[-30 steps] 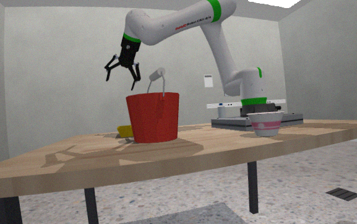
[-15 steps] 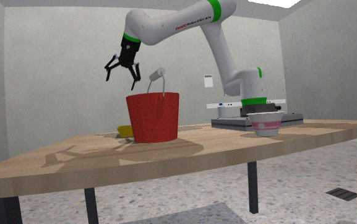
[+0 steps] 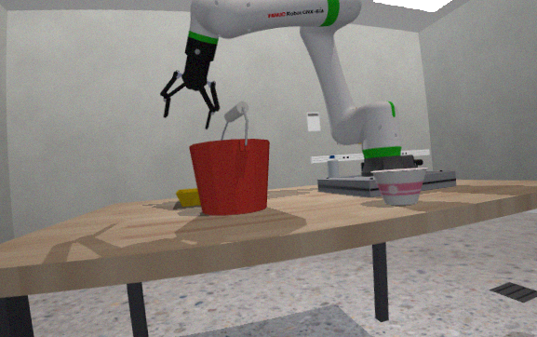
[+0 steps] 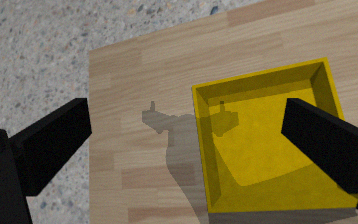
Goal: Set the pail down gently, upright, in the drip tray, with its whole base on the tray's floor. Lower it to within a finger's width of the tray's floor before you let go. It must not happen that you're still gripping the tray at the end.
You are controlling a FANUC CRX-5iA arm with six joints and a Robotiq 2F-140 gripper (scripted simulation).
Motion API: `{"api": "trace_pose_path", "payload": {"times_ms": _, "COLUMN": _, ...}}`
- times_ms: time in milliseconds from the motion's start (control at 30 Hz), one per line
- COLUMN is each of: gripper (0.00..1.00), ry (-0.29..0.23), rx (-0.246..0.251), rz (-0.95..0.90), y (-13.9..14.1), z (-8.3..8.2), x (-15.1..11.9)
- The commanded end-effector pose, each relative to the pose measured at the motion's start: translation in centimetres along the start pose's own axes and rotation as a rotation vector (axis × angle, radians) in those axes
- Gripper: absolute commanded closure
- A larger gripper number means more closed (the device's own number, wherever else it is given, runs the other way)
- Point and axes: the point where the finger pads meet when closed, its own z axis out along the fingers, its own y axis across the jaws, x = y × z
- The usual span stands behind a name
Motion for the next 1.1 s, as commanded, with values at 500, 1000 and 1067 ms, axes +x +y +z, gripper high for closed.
{"api": "trace_pose_path", "payload": {"times_ms": 500, "gripper": 0.00, "ry": -0.325, "rx": -0.170, "rz": -0.151, "y": 7.3, "z": -11.7, "x": -13.0}}
{"api": "trace_pose_path", "payload": {"times_ms": 1000, "gripper": 0.00, "ry": -0.560, "rx": -0.252, "rz": -0.354, "y": 13.6, "z": -21.6, "x": -20.8}}
{"api": "trace_pose_path", "payload": {"times_ms": 1067, "gripper": 0.00, "ry": -0.560, "rx": -0.252, "rz": -0.355, "y": 13.6, "z": -21.6, "x": -20.8}}
